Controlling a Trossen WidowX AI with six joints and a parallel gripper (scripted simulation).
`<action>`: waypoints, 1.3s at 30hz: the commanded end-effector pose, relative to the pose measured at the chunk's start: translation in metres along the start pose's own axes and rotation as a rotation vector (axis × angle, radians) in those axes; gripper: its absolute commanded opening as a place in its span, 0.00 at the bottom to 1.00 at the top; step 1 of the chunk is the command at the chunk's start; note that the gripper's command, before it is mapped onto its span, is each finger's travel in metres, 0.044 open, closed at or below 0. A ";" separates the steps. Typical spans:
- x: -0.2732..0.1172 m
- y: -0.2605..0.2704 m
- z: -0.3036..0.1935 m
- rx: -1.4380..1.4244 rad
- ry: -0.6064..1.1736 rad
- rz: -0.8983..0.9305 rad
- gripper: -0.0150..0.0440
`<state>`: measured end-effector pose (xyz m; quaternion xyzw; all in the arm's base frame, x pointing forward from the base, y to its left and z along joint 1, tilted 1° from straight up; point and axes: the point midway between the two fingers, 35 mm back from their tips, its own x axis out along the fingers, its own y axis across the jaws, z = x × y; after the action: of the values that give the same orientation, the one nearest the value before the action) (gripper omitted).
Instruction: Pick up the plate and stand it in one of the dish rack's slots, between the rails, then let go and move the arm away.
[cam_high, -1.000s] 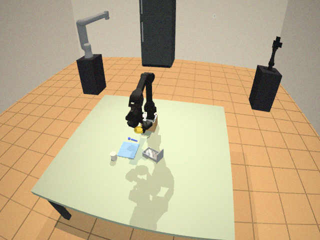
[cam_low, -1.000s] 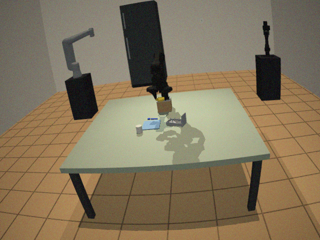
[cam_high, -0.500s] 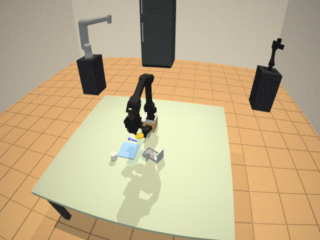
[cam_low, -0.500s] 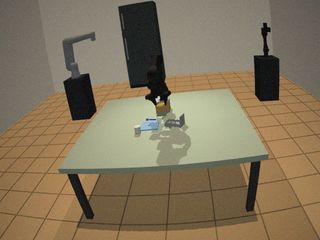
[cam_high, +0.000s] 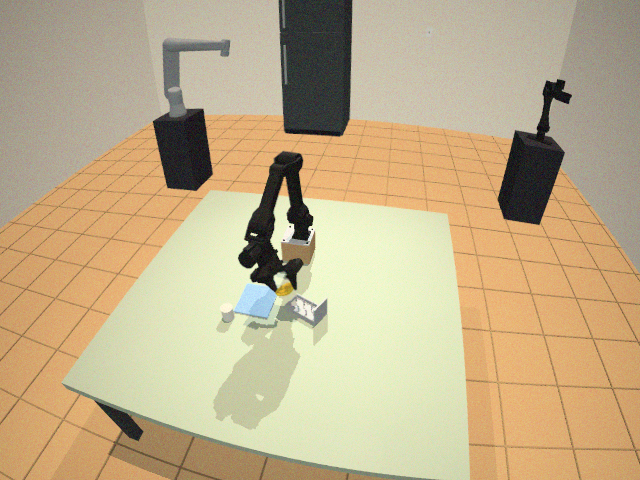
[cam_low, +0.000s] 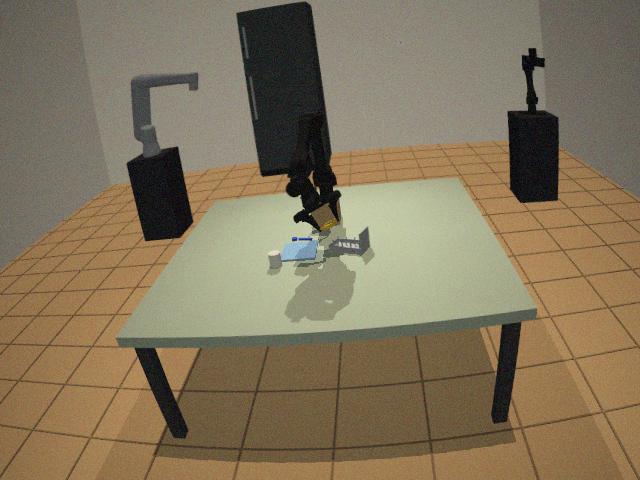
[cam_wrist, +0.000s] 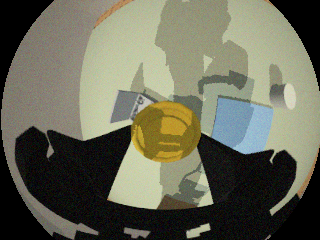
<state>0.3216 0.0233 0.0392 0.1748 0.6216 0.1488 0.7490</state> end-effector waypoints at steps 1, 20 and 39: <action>0.011 -0.002 0.001 -0.064 -0.031 0.075 0.25; 0.040 -0.008 0.002 -0.457 -0.321 0.393 0.25; 0.035 -0.008 -0.025 -0.869 -0.738 0.580 0.25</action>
<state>0.3117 0.0327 0.0000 0.0659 0.1726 0.5025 0.8446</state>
